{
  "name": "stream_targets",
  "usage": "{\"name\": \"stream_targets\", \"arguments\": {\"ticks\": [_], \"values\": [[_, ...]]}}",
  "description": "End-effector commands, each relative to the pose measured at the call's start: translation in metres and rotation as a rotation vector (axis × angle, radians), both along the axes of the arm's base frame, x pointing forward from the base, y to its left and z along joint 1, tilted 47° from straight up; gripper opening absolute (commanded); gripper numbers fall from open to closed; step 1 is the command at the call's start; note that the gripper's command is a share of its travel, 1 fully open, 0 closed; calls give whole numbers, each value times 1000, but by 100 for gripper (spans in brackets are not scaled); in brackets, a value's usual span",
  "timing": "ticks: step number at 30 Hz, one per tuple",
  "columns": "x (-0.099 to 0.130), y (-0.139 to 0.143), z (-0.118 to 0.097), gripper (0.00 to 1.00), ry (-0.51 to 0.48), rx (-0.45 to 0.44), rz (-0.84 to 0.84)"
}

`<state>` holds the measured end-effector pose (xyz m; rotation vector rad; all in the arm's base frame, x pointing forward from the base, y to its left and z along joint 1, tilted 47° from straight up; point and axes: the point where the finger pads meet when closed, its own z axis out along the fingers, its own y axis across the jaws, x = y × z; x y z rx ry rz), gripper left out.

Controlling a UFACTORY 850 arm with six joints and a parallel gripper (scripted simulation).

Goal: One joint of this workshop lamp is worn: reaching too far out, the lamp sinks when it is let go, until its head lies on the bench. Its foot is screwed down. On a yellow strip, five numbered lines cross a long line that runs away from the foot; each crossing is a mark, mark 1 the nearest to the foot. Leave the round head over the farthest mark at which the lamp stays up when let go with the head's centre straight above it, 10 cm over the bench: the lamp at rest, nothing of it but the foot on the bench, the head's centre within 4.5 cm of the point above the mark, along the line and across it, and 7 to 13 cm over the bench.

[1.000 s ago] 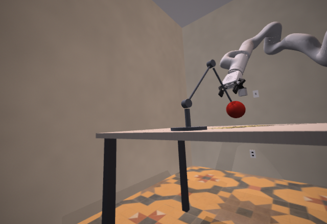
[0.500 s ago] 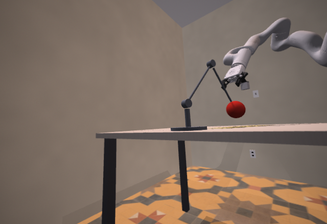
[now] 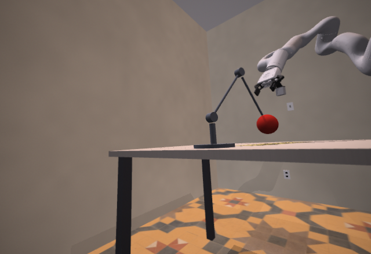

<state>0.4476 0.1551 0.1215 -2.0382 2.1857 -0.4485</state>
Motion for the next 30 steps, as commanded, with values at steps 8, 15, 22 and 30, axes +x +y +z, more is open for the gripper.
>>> {"name": "stream_targets", "arguments": {"ticks": [8,15,22,30], "values": [[-3,3,15,100,6,-1,0],[-4,4,20,100,-1,1,1],[-4,3,20,100,-1,1,1],[-4,3,19,100,0,0,1]]}}
